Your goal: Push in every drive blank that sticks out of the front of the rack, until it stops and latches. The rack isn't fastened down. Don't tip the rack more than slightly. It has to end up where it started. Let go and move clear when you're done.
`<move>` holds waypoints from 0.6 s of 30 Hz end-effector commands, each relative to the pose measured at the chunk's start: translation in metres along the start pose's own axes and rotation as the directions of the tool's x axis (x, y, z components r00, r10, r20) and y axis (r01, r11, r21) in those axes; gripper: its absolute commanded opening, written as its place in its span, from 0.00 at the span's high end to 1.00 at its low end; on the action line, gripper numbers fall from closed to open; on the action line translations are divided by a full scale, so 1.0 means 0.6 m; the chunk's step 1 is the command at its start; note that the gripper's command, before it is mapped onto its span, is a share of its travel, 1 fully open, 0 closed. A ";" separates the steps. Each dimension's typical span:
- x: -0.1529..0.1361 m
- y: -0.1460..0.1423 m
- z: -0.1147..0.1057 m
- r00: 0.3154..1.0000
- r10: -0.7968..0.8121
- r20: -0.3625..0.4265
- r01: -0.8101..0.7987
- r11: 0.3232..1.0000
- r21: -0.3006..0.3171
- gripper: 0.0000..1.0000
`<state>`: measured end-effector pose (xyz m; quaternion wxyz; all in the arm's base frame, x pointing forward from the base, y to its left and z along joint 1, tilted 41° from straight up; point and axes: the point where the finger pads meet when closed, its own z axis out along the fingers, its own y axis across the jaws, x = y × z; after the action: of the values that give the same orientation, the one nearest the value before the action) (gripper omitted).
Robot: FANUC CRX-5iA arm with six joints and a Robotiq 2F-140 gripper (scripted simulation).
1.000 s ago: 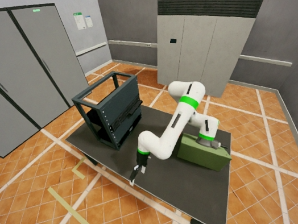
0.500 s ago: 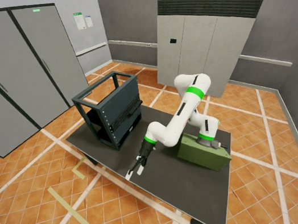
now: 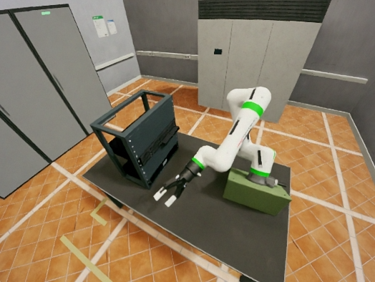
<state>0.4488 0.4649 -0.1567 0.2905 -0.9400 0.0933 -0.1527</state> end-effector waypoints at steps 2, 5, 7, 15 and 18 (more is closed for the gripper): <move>0.055 -0.040 -0.059 0.990 0.027 -0.138 -0.011 0.994 0.110 0.00; 0.087 -0.053 -0.095 0.979 0.045 -0.200 -0.013 0.987 0.158 0.00; 0.108 -0.059 -0.119 0.969 0.058 -0.240 -0.013 0.983 0.185 0.00; 0.172 -0.065 -0.200 0.924 0.101 -0.368 -0.003 0.967 0.256 0.00; 0.205 -0.061 -0.246 0.892 0.124 -0.436 0.005 0.959 0.284 0.00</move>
<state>0.5087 0.4053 -0.0187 0.3876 -0.8468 0.1522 -0.3310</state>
